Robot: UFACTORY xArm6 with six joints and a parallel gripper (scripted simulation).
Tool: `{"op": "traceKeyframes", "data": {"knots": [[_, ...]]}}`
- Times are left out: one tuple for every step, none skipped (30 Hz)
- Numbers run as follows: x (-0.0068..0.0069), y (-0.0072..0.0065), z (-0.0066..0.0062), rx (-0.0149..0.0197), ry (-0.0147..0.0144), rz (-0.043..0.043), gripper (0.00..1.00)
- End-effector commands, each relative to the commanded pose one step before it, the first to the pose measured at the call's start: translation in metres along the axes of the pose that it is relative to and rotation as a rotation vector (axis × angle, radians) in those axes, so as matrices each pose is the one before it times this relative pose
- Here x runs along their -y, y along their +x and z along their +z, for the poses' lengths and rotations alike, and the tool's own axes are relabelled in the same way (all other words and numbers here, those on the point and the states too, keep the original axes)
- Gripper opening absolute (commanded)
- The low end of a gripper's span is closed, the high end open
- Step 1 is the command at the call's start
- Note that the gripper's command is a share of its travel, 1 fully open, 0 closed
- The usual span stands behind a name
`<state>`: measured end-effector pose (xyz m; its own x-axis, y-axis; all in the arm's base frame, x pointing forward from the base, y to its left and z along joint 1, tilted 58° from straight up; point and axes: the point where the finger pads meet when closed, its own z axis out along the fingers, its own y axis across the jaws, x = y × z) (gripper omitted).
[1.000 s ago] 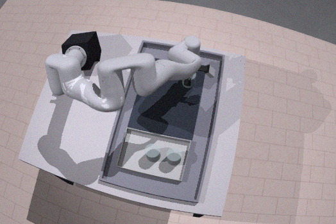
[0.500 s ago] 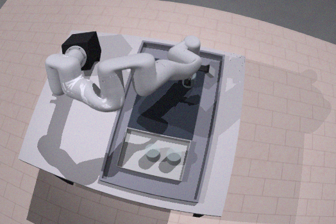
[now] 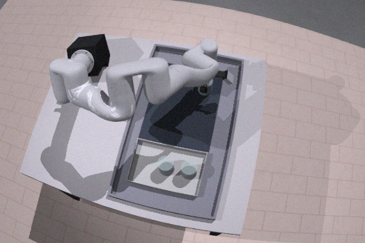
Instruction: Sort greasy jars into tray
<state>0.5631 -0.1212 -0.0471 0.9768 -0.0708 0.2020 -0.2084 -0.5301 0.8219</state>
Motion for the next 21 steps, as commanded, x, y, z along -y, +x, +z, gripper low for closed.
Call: {"op": "traceKeyframes", "data": {"knots": [[0.00024, 0.00129, -0.00165, -0.00318, 0.00146, 0.00089, 0.77], [0.0, 0.0, 0.0, 0.0, 0.0, 0.0, 0.74], [0.0, 0.0, 0.0, 0.0, 0.0, 0.0, 0.74], [0.0, 0.0, 0.0, 0.0, 0.0, 0.0, 0.74], [0.0, 0.0, 0.0, 0.0, 0.0, 0.0, 0.74], [0.0, 0.0, 0.0, 0.0, 0.0, 0.0, 0.74], [0.0, 0.0, 0.0, 0.0, 0.0, 0.0, 0.74], [0.0, 0.0, 0.0, 0.0, 0.0, 0.0, 0.74], [0.0, 0.0, 0.0, 0.0, 0.0, 0.0, 0.74], [0.0, 0.0, 0.0, 0.0, 0.0, 0.0, 0.74], [0.0, 0.0, 0.0, 0.0, 0.0, 0.0, 0.74], [0.0, 0.0, 0.0, 0.0, 0.0, 0.0, 0.74], [0.0, 0.0, 0.0, 0.0, 0.0, 0.0, 0.74], [0.0, 0.0, 0.0, 0.0, 0.0, 0.0, 0.74], [0.0, 0.0, 0.0, 0.0, 0.0, 0.0, 0.74], [0.0, 0.0, 0.0, 0.0, 0.0, 0.0, 0.74], [0.0, 0.0, 0.0, 0.0, 0.0, 0.0, 0.74], [0.0, 0.0, 0.0, 0.0, 0.0, 0.0, 0.74], [0.0, 0.0, 0.0, 0.0, 0.0, 0.0, 0.71], [0.0, 0.0, 0.0, 0.0, 0.0, 0.0, 0.71], [0.0, 0.0, 0.0, 0.0, 0.0, 0.0, 0.71]]}}
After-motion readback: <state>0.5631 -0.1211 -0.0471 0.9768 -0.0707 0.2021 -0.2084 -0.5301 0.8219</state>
